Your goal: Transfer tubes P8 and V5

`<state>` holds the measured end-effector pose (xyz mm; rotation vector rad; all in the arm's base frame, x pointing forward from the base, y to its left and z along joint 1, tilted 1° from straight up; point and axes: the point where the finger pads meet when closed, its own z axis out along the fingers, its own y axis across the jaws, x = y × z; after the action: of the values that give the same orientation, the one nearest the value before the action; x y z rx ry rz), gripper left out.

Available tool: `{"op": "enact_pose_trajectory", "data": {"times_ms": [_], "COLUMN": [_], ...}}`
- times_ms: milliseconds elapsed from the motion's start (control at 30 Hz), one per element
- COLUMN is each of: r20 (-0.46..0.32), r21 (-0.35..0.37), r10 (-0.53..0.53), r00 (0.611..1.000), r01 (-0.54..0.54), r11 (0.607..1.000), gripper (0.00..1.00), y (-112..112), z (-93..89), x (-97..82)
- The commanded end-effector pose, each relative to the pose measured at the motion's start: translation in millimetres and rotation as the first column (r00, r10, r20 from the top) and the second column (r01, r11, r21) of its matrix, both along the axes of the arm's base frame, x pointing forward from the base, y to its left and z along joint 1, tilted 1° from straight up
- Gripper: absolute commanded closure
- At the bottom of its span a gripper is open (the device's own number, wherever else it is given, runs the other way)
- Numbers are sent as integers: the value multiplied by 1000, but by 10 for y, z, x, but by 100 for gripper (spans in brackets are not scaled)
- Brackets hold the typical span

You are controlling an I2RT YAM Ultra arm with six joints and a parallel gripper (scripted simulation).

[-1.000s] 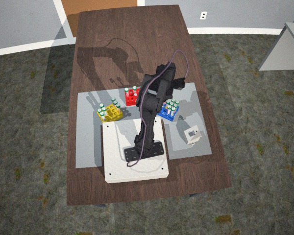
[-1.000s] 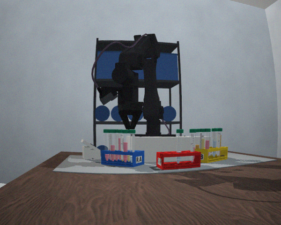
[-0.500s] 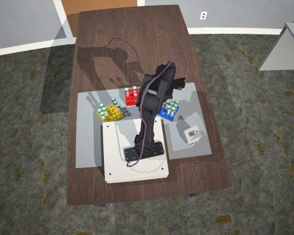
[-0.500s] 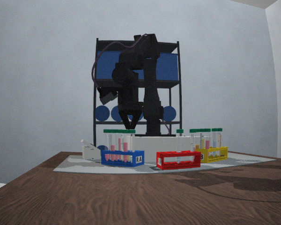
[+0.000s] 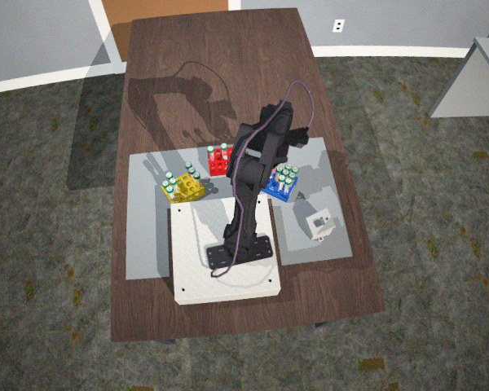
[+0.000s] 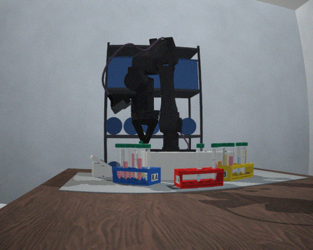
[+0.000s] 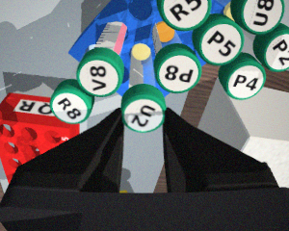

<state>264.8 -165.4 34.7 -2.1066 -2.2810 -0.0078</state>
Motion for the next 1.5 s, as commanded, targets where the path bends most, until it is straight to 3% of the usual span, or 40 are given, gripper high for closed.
{"op": "enact_pose_trajectory", "data": {"times_ms": [0, 1467], "r20": [39, 39], "r21": [-31, -31], "r10": [-5, -2], "r00": [999, 999], "r01": [6, 3], "r11": [999, 1000], "gripper": [100, 100], "y": [-79, -61], "z": [244, 626], "x": [39, 34]}}
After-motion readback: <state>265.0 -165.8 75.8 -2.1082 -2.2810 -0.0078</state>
